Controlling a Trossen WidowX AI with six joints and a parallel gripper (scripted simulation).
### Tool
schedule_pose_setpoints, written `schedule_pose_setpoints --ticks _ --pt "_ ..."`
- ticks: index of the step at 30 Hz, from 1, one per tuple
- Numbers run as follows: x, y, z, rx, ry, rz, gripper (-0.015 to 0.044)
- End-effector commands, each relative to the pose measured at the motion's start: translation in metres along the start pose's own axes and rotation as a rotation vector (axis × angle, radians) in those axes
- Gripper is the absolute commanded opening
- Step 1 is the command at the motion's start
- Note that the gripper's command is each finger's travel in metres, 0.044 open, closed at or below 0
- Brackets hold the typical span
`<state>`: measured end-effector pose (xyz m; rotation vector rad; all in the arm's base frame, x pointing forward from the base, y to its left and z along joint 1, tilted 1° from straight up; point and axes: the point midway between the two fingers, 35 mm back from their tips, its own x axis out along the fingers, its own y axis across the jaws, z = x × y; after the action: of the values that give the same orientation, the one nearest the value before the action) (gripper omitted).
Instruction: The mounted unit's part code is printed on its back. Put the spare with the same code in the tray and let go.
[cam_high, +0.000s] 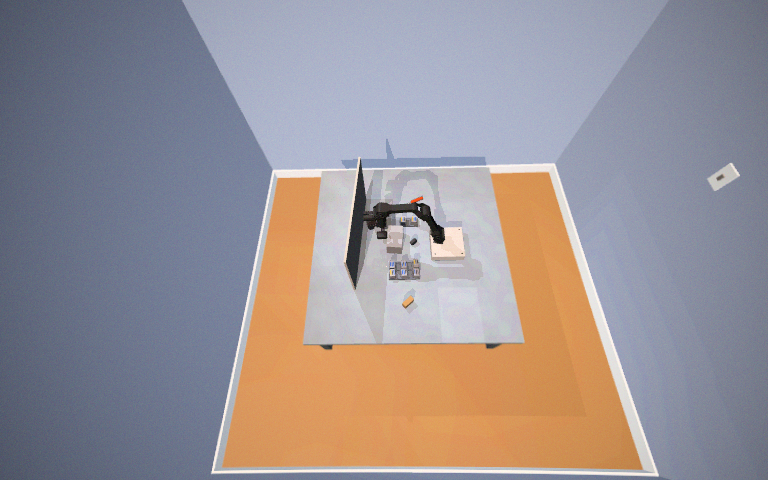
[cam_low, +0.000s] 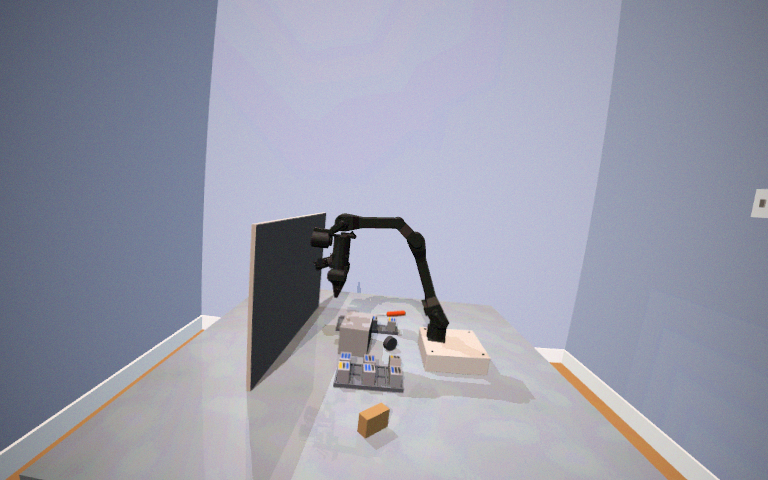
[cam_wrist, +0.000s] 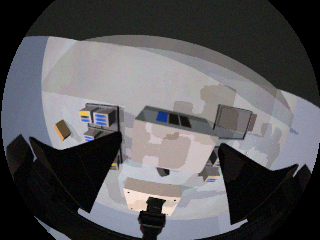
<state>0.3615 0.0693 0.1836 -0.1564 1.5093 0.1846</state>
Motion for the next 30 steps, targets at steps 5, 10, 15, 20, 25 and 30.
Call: schedule_pose_setpoints --ticks 5,10,15,20,25,30 --pt "0.017 0.12 -0.047 -0.57 0.005 0.015 0.044" --pt "0.03 0.178 -0.098 -0.944 0.003 0.023 0.044" --pt "0.044 0.218 -0.159 -1.317 0.0 0.031 0.044" --pt "0.055 0.235 -0.205 -1.568 -0.001 0.039 0.044" --pt "0.055 0.235 -0.205 -1.568 -0.001 0.039 0.044" --pt "0.08 0.231 -0.206 -1.568 0.0 0.038 0.0309"
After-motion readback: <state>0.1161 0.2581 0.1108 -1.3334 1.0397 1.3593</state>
